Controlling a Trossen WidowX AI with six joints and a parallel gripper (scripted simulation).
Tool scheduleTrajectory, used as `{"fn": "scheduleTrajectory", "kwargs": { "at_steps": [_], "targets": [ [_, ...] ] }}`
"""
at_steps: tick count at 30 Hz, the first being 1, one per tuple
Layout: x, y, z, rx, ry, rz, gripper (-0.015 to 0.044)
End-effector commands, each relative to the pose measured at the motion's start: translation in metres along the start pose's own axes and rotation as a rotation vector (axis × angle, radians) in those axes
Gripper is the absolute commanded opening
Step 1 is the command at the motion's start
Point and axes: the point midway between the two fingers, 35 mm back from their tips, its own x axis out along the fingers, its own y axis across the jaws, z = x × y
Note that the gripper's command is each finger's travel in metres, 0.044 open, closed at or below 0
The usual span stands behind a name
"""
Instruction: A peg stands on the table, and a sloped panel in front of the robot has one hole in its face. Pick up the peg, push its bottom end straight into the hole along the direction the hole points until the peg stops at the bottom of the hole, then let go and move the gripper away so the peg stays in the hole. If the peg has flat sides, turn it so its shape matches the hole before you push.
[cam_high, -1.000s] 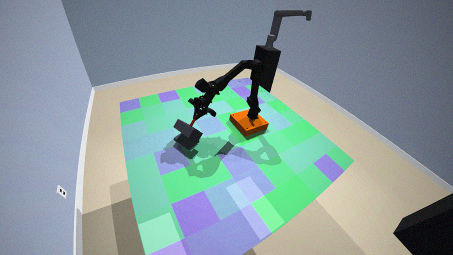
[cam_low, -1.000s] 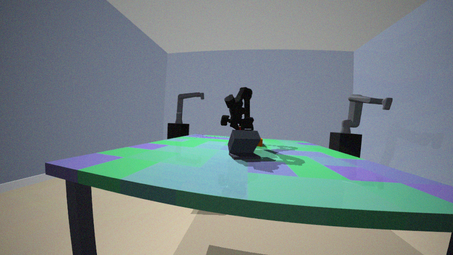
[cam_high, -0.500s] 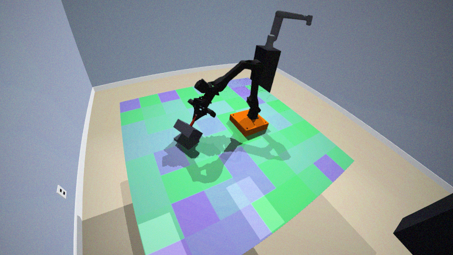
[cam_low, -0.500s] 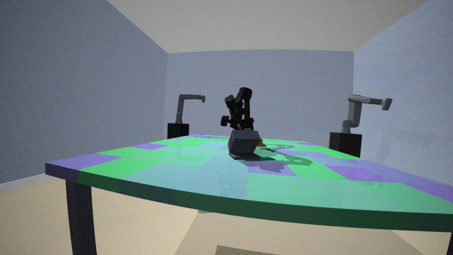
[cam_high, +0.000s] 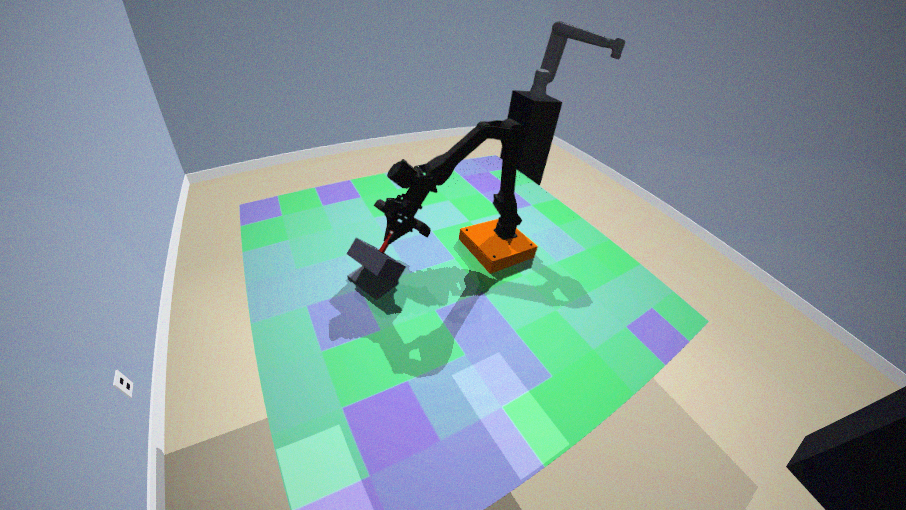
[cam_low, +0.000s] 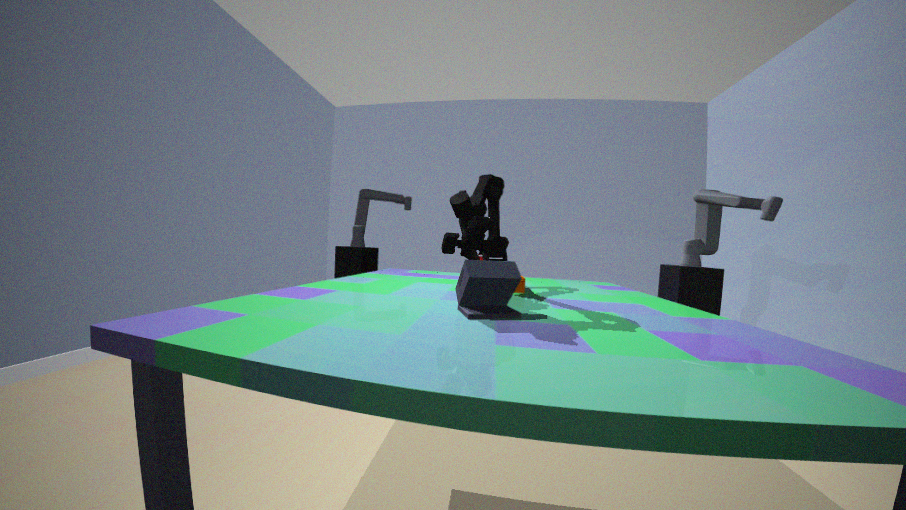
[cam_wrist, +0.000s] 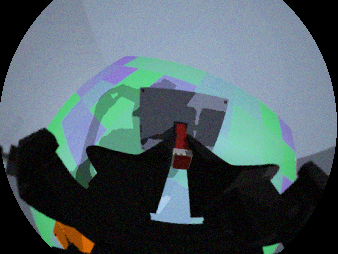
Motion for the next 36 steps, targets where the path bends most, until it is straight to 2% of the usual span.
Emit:
{"fn": "scheduleTrajectory", "kwargs": {
  "at_steps": [1,36],
  "targets": [
    [0.004,-0.001,0.000,0.005,0.001,-0.001,0.0000],
    [0.015,0.000,0.000,-0.001,-0.002,0.001,0.0000]
  ]
}}
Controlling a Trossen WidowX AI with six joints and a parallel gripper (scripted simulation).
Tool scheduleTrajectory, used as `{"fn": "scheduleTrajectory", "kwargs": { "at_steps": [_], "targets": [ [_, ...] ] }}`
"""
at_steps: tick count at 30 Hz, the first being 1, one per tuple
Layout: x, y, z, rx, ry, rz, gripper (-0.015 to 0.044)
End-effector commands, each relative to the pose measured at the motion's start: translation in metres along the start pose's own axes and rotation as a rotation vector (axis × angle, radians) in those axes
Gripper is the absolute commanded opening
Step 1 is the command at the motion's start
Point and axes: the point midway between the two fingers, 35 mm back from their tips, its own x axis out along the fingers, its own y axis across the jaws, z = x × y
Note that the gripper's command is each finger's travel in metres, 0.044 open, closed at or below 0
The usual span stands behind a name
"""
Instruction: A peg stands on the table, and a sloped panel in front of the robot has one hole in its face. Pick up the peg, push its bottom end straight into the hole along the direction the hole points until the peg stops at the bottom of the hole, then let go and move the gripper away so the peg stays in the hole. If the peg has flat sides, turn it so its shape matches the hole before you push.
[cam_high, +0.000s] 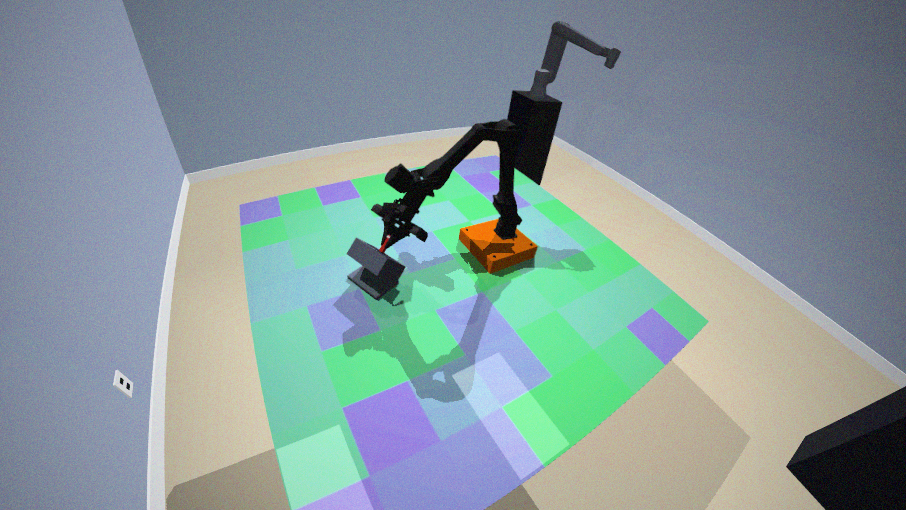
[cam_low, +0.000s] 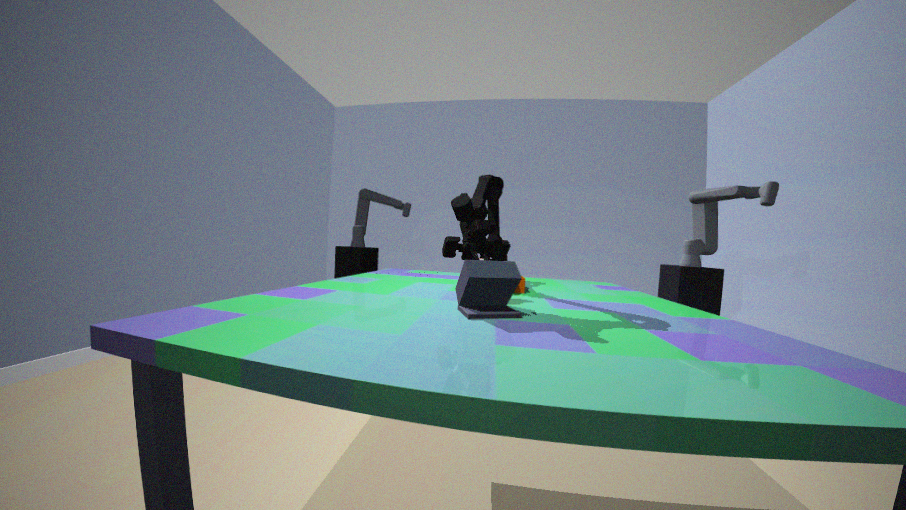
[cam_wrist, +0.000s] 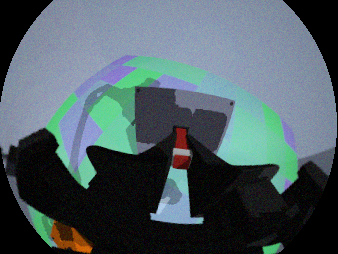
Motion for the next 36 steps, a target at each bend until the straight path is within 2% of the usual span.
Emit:
{"fn": "scheduleTrajectory", "kwargs": {
  "at_steps": [1,6,23,36],
  "targets": [
    [0.000,0.000,0.000,0.000,0.000,0.000,0.0000],
    [0.000,0.000,0.000,0.000,0.000,0.000,0.0000],
    [-0.004,0.000,0.000,0.000,0.001,0.000,0.0440],
    [-0.024,-0.003,0.001,0.003,0.006,-0.001,0.0440]
  ]
}}
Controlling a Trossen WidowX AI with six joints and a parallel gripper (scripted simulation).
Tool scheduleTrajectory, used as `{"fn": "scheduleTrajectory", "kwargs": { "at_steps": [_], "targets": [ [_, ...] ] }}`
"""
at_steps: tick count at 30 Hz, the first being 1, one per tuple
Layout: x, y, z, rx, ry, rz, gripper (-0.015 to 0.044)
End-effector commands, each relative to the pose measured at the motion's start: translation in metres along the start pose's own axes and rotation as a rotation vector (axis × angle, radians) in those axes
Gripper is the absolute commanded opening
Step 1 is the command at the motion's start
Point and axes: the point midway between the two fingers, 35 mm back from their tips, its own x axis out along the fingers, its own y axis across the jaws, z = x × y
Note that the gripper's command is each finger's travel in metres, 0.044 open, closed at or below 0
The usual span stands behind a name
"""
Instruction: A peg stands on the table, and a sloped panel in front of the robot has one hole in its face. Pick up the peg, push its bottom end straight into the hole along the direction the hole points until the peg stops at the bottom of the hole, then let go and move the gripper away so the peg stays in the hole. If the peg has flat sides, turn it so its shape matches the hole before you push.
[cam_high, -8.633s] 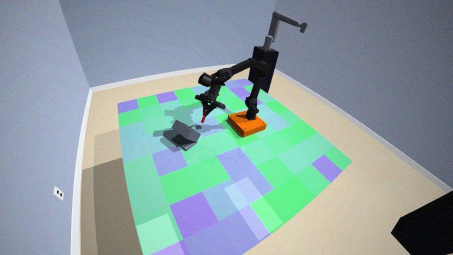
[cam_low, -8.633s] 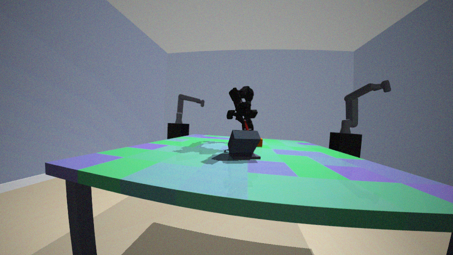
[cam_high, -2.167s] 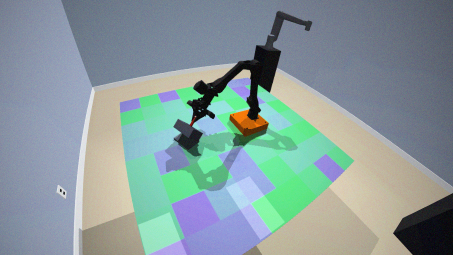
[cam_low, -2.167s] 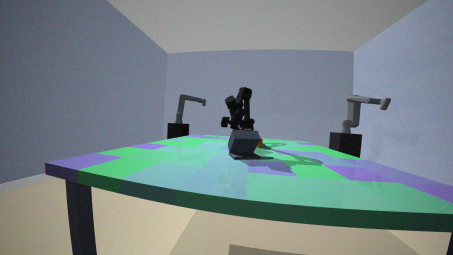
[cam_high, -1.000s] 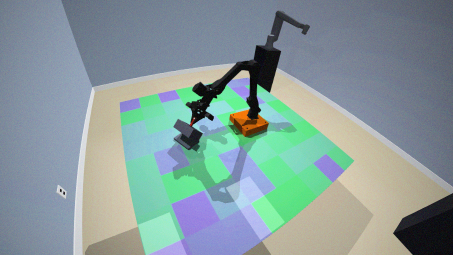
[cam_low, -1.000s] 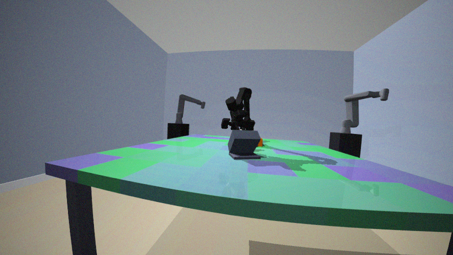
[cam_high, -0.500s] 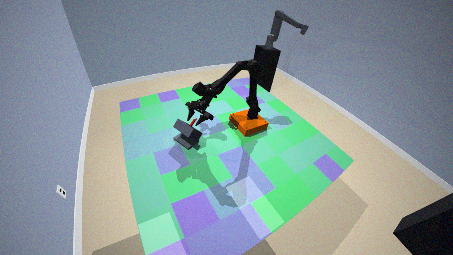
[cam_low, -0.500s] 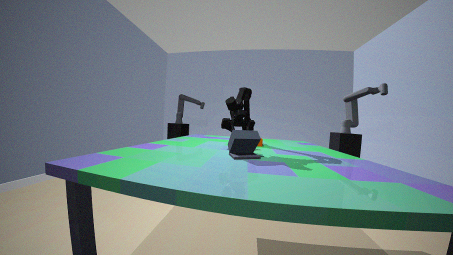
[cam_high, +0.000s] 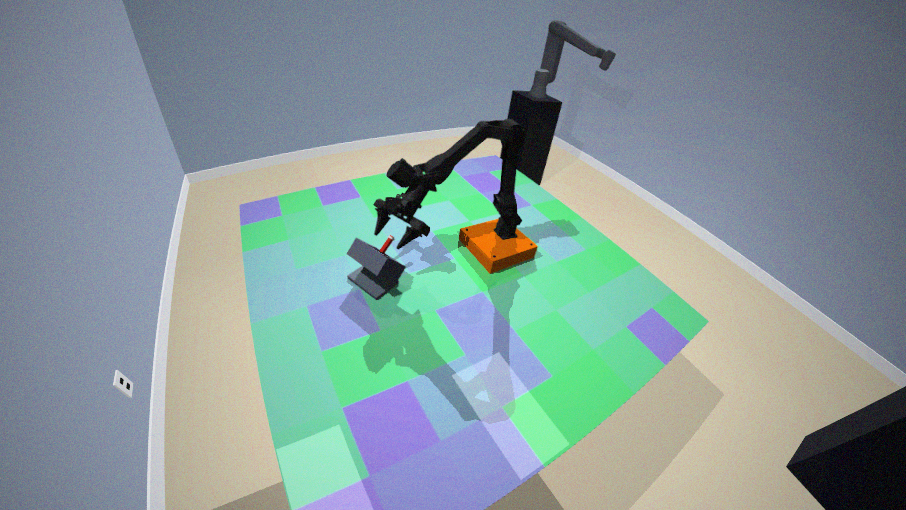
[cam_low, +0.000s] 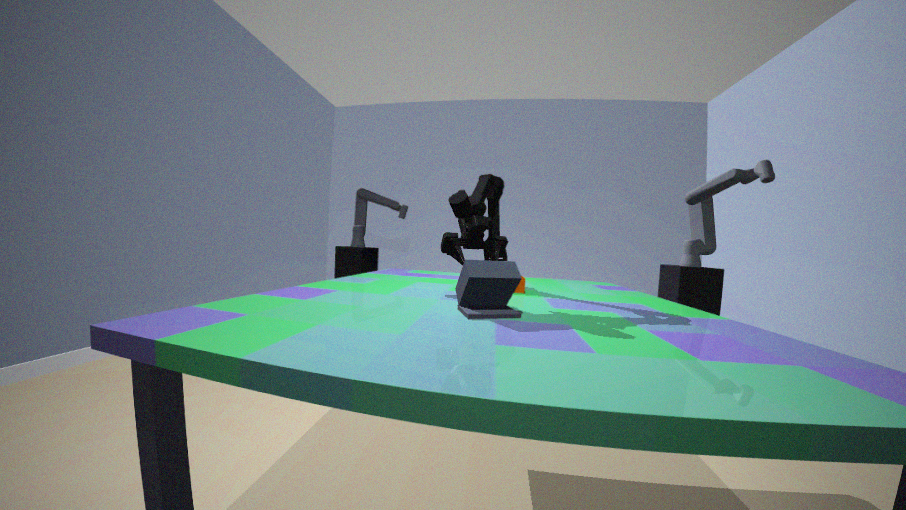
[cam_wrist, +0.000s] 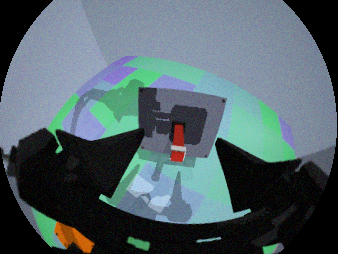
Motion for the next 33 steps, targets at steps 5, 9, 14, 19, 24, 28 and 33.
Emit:
{"fn": "scheduleTrajectory", "kwargs": {
  "at_steps": [5,9,14,19,24,28,33],
  "targets": [
    [-0.015,-0.001,0.002,-0.004,-0.003,0.000,0.0440],
    [-0.021,-0.002,0.002,-0.004,-0.001,0.000,0.0440],
    [-0.029,-0.002,0.002,-0.003,0.000,0.000,0.0440],
    [-0.038,-0.003,0.002,-0.002,0.002,0.000,0.0440],
    [-0.046,-0.004,0.001,0.000,0.003,0.000,0.0440],
    [-0.053,-0.004,0.001,0.001,0.004,0.000,0.0440],
    [-0.061,-0.004,0.000,0.002,0.005,0.000,0.0440]
  ]
}}
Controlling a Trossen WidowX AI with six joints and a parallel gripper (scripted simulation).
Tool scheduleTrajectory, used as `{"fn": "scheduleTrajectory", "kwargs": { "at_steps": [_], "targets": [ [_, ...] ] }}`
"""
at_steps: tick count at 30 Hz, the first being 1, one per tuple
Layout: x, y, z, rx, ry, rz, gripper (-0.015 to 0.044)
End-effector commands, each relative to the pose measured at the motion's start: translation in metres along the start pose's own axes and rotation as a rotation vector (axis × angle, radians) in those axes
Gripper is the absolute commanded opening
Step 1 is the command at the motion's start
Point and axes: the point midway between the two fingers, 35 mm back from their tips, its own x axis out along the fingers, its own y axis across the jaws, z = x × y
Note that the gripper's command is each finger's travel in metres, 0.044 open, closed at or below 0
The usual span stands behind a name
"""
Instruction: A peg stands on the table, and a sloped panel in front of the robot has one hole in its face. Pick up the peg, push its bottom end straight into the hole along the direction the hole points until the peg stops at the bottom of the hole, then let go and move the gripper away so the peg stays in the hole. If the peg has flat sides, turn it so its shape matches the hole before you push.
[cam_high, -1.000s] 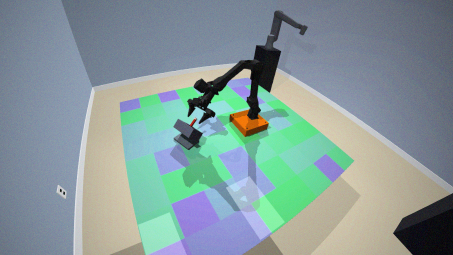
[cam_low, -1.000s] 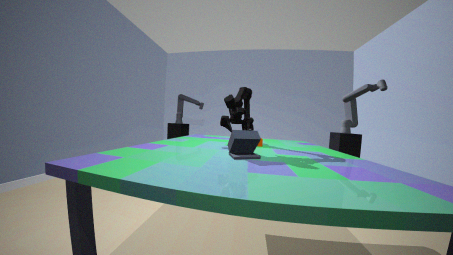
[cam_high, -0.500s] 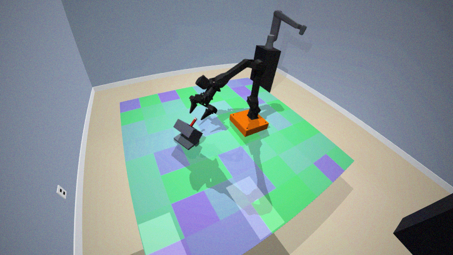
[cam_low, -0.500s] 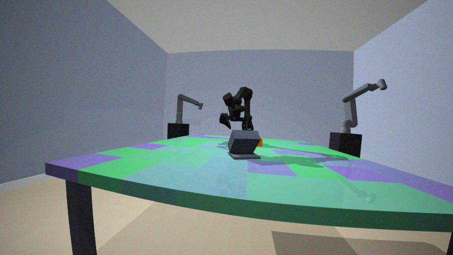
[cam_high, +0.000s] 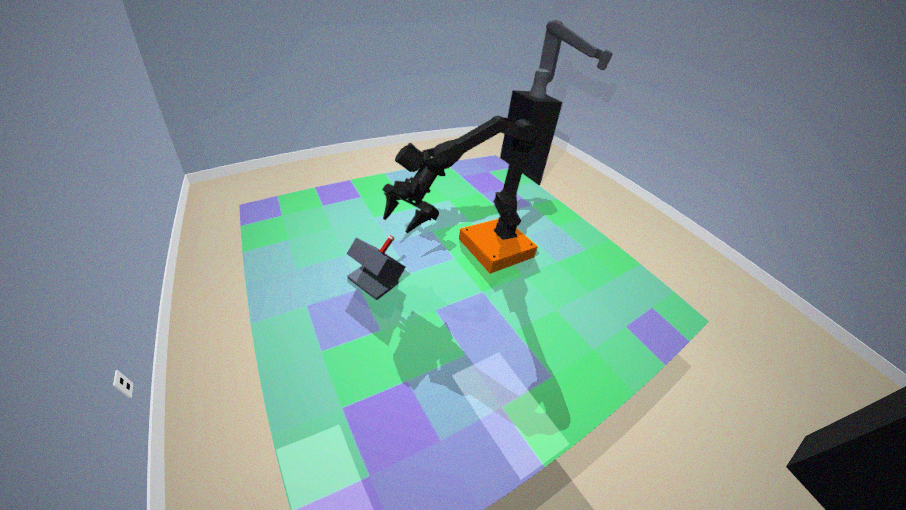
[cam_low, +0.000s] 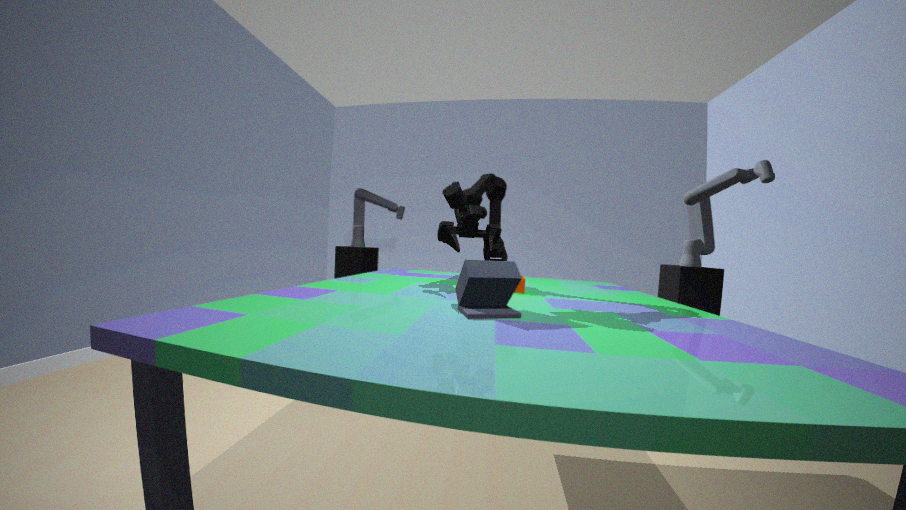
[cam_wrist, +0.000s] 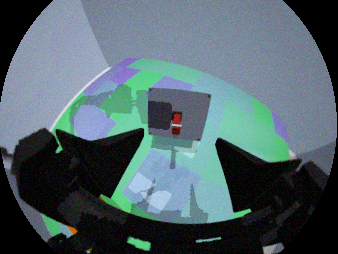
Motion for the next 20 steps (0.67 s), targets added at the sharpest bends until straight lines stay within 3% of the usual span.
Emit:
{"fn": "scheduleTrajectory", "kwargs": {
  "at_steps": [1,20],
  "targets": [
    [-0.010,0.000,0.002,-0.007,-0.007,-0.002,0.0440],
    [-0.035,-0.001,-0.002,-0.005,-0.005,-0.002,0.0440]
  ]
}}
